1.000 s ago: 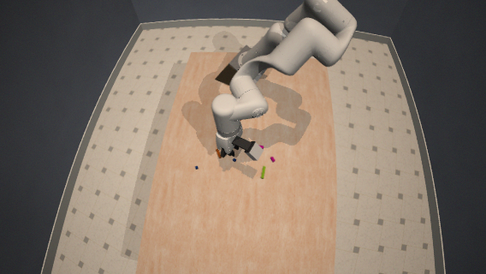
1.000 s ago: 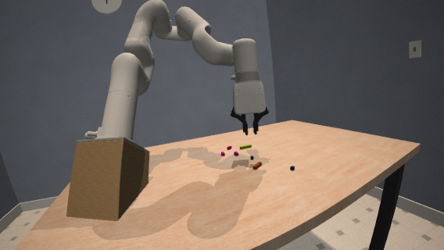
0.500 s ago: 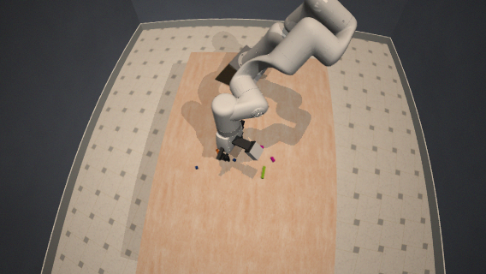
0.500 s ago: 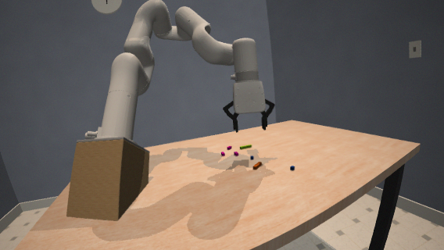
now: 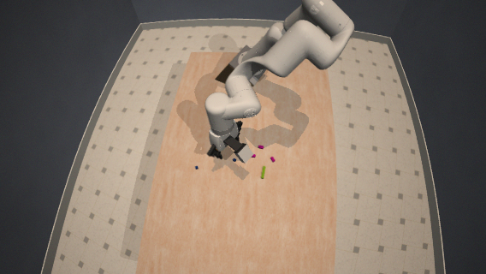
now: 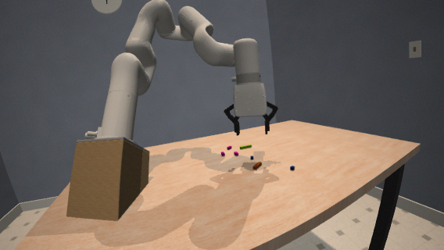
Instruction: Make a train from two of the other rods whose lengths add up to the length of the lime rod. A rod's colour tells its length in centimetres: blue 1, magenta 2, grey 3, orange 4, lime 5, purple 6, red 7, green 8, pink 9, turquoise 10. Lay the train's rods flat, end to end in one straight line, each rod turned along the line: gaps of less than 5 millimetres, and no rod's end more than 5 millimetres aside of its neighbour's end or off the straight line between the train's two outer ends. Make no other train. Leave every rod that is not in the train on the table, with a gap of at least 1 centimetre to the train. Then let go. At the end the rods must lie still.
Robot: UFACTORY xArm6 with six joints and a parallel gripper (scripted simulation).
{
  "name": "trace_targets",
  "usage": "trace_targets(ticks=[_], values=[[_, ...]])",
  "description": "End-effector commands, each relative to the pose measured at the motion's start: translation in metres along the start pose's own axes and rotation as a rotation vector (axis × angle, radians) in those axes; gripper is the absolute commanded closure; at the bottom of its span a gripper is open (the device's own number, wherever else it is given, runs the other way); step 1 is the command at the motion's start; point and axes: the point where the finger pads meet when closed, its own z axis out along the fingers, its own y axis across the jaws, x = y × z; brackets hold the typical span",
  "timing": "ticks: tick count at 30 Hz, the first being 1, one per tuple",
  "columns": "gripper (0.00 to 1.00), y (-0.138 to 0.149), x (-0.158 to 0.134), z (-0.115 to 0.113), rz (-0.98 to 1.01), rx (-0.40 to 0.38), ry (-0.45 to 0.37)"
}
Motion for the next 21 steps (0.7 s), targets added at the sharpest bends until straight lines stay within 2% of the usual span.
trace_targets(ticks=[1,4,5,11,12,21], values=[[0.00,0.008,-0.017,0.005,0.167,-0.001,-0.003],[0.00,0.009,-0.020,0.007,0.202,-0.001,-0.003],[0.00,0.011,-0.032,0.011,0.304,-0.001,-0.003],[0.00,0.014,-0.047,0.016,0.446,-0.002,-0.003],[0.76,0.014,-0.047,0.016,0.446,-0.002,-0.003],[0.76,0.014,-0.047,0.016,0.446,-0.002,-0.003]])
